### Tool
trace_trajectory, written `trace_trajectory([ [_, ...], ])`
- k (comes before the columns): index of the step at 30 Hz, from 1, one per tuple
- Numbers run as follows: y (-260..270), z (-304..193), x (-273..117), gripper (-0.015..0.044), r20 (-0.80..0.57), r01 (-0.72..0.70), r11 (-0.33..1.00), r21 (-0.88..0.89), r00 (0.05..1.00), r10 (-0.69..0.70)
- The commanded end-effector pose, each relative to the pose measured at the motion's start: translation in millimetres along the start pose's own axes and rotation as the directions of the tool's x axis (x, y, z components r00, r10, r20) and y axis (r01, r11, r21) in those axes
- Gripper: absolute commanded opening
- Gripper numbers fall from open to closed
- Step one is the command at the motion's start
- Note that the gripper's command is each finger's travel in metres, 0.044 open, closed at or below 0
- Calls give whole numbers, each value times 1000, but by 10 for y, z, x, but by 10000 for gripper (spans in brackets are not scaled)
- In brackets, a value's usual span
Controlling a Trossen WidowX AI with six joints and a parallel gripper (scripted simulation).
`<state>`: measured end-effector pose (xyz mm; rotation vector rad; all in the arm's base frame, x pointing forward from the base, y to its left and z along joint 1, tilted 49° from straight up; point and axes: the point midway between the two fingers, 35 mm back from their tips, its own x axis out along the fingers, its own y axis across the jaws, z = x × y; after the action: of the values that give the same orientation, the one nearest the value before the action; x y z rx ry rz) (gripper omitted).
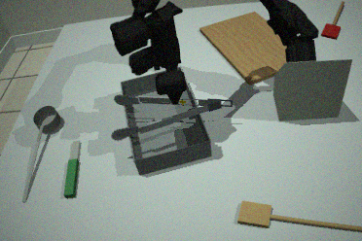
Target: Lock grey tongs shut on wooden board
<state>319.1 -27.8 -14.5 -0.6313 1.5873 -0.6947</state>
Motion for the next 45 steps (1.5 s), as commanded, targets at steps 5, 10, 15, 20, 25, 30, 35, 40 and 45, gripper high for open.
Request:
trace_trajectory([
  [5, 43, -10, 7, 440, 1, 11, 1000, 13, 1000, -11],
  [10, 45, -6, 34, 440, 1, 10, 1000, 13, 1000, -10],
  [15, 48, 6, 113, 440, 2, 9, 1000, 13, 1000, -9],
  [20, 51, 15, 196, 440, 2, 8, 1000, 13, 1000, -8],
  [25, 53, 23, 279, 440, 3, 7, 1000, 13, 1000, -7],
  [30, 55, 28, 363, 440, 3, 6, 1000, 12, 1000, -6],
  [35, 55, 31, 446, 440, 3, 6, 1000, 12, 1000, -6],
  [40, 54, 31, 528, 440, 3, 6, 1000, 12, 1000, -7],
  [45, 52, 29, 610, 440, 3, 7, 1000, 12, 1000, -7],
])
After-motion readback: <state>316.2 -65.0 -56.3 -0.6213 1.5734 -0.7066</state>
